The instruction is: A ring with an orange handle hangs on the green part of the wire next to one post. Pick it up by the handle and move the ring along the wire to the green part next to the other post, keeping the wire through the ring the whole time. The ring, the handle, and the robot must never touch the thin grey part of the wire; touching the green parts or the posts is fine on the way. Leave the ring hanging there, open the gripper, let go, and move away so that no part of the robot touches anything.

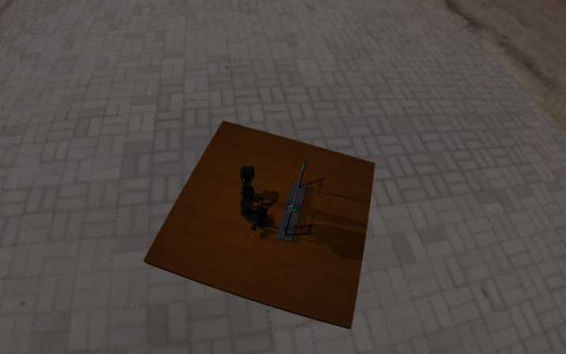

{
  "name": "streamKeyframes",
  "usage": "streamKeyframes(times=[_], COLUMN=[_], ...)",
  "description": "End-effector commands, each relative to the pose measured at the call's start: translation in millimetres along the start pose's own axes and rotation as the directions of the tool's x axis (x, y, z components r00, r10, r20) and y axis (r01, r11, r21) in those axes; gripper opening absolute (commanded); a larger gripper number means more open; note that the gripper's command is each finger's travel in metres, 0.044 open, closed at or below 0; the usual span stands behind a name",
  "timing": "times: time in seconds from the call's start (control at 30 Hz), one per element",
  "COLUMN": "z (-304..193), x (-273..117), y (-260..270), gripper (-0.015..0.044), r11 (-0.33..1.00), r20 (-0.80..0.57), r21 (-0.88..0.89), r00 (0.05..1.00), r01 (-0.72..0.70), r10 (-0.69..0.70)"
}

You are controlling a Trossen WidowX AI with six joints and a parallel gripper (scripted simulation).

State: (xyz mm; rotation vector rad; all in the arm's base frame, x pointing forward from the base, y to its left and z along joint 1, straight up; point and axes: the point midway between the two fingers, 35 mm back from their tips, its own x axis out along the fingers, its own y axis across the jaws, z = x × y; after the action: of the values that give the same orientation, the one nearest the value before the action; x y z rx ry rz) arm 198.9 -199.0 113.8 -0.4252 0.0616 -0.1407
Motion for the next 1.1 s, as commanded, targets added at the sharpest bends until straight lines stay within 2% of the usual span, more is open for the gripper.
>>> streamKeyframes(times=[0.0, 0.43, 0.8, 1.07], z=[-4.3, -2.3, 43.1, 47.9], x=[-7.4, -4.3, 40.4, 45.3], y=[55.5, 60.5, 47.8, 48.6], gripper=[0.0160, 0.0160, 0.0160, 0.0160], r11=[0.959, 0.953, 0.909, 0.905], r20=[0.039, 0.040, 0.099, 0.106], r21=[0.233, 0.250, 0.382, 0.392], r00=[0.987, 0.985, 0.985, 0.985], r01=[-0.159, -0.170, -0.166, -0.167], r10=[0.154, 0.166, 0.139, 0.136])
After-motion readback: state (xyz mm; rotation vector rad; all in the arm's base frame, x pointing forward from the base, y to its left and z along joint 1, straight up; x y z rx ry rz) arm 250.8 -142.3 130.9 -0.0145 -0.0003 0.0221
